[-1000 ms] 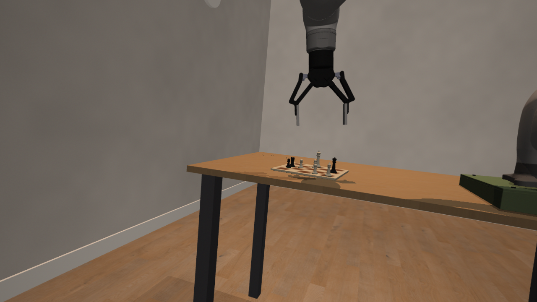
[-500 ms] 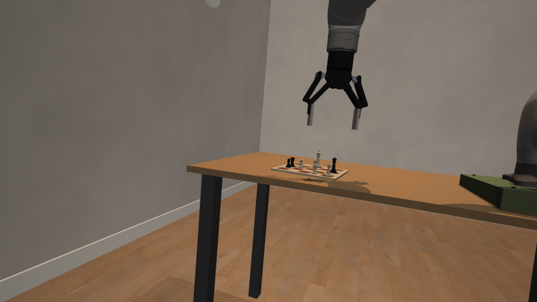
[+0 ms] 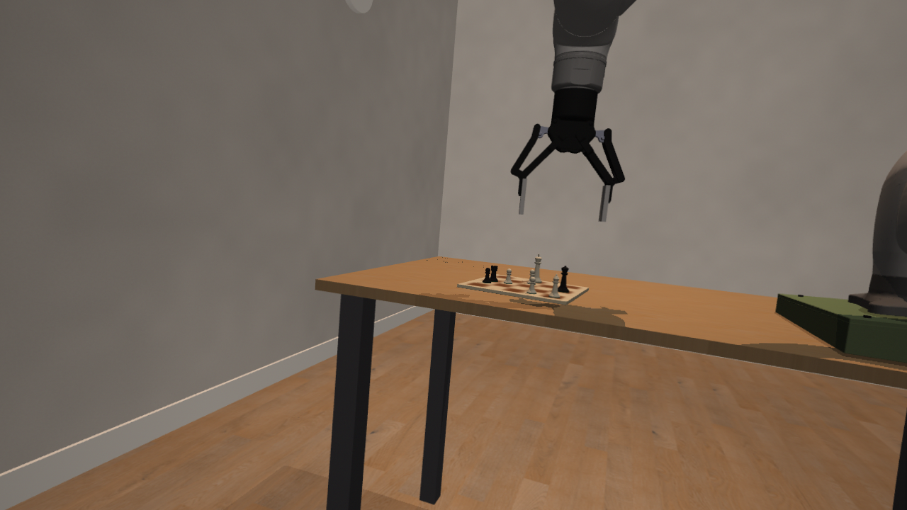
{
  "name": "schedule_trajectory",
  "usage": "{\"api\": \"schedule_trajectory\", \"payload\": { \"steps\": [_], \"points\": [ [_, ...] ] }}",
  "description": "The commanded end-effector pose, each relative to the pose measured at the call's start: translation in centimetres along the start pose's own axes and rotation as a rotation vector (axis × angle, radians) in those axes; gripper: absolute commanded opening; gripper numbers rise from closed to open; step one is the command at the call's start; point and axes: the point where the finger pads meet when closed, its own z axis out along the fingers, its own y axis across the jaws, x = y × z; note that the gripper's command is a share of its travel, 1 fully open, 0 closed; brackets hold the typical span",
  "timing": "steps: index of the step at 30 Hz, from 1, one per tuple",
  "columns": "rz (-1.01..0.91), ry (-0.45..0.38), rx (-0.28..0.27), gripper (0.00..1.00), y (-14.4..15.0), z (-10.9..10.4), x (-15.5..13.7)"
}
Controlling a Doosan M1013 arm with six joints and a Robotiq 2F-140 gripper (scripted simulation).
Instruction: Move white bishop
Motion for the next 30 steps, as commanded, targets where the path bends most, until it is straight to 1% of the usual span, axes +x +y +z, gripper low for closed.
{"api": "schedule_trajectory", "payload": {
  "steps": [1, 2, 4, 11, 17, 19, 20, 21, 22, 30],
  "points": [
    [0.224, 0.01, -0.001, 1.0, 0.0, 0.3, 0.0],
    [0.224, 0.01, -0.001, 1.0, 0.0, 0.3, 0.0],
    [0.427, 0.008, -0.001, 1.0, 0.1, 0.7, -0.1],
    [0.844, -0.011, -0.005, 1.0, 0.2, 1.7, -0.2],
    [1.208, -0.008, -0.009, 1.0, 0.3, 2.1, -0.2],
    [1.208, -0.008, -0.009, 1.0, 0.3, 2.1, -0.2],
    [1.314, 0.005, -0.006, 1.0, 0.3, 2.1, -0.2],
    [1.314, 0.005, -0.006, 1.0, 0.3, 2.1, -0.2],
    [1.314, 0.005, -0.006, 0.22, 0.3, 2.1, -0.2],
    [1.314, 0.005, -0.006, 0.22, 0.3, 2.1, -0.2]
  ]
}}
